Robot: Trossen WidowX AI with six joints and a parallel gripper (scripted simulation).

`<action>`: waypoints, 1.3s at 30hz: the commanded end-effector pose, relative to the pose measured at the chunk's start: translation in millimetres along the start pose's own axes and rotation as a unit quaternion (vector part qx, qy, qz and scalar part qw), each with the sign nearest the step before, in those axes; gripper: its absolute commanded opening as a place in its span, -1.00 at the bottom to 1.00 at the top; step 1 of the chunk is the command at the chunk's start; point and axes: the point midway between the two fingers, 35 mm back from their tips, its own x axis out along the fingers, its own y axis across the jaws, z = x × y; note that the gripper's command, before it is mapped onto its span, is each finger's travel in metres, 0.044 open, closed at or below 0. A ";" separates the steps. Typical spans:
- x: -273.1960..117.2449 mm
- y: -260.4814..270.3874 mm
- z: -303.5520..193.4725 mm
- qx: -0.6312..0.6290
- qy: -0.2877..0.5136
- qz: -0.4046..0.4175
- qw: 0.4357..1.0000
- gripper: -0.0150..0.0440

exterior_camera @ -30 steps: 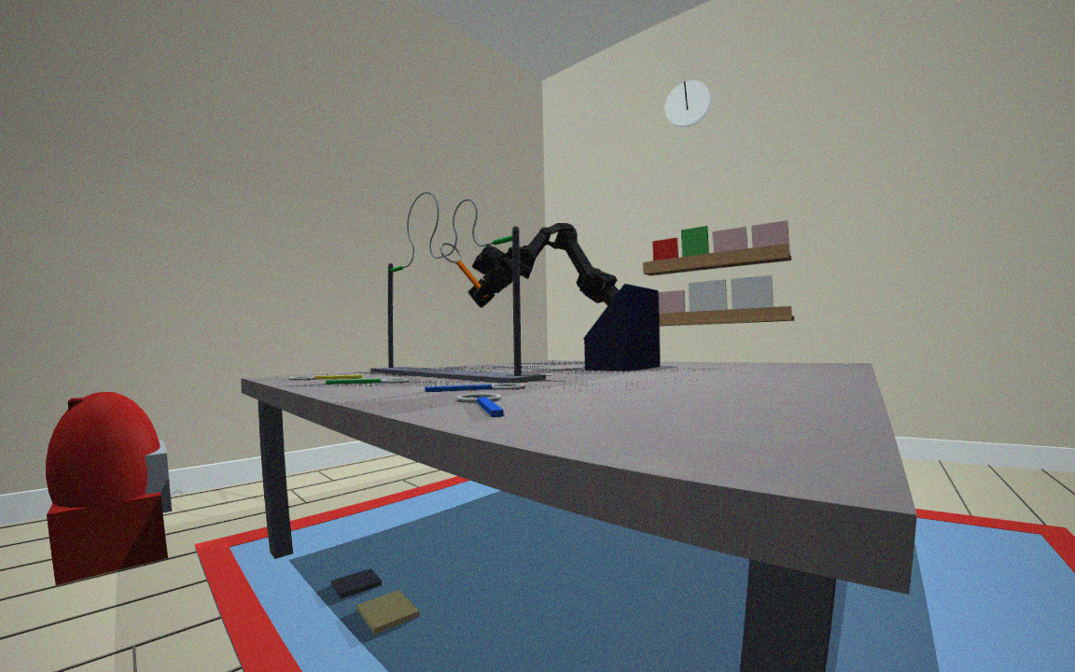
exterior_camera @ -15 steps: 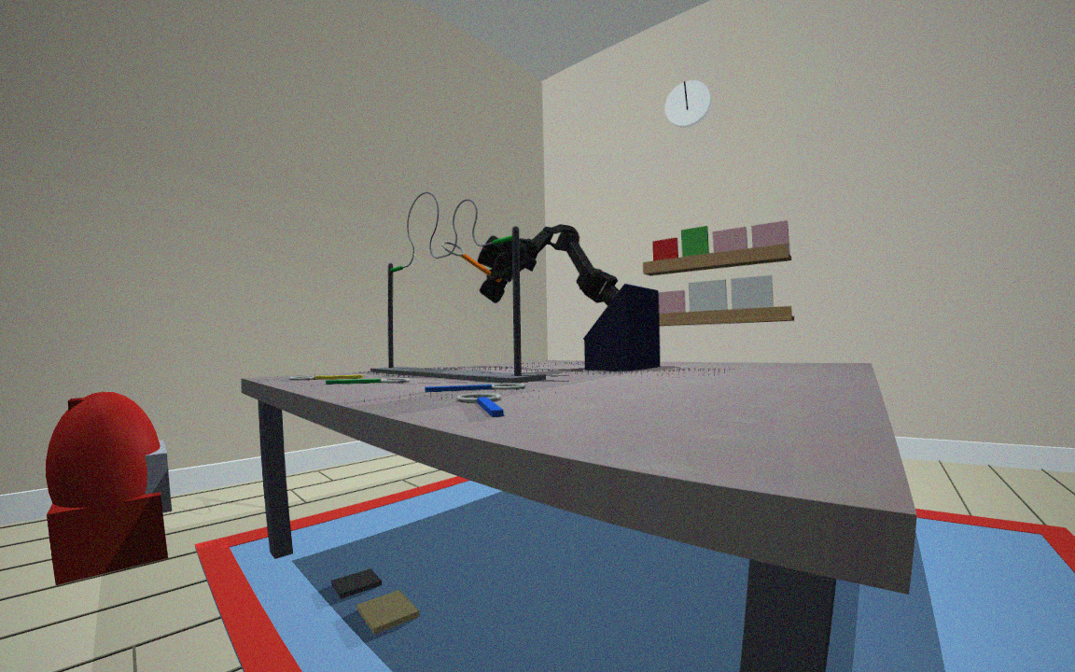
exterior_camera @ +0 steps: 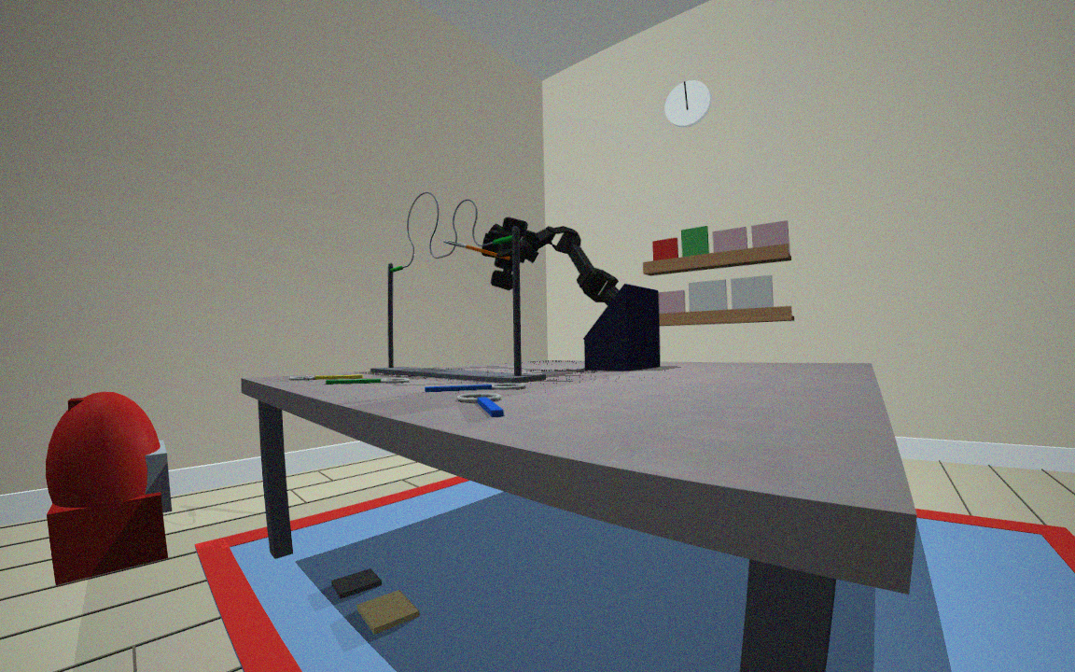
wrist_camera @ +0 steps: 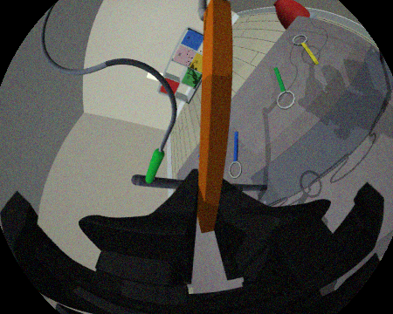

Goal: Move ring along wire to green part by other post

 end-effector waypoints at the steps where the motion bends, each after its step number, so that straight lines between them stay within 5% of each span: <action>1: -3.2 17.7 1.7 0.049 0.006 0.029 0.998 -1.00; 23: -25.5 86.3 26.0 0.257 0.032 0.145 0.955 -1.00; 39: -36.3 104.0 41.4 0.291 0.036 0.165 0.942 -1.00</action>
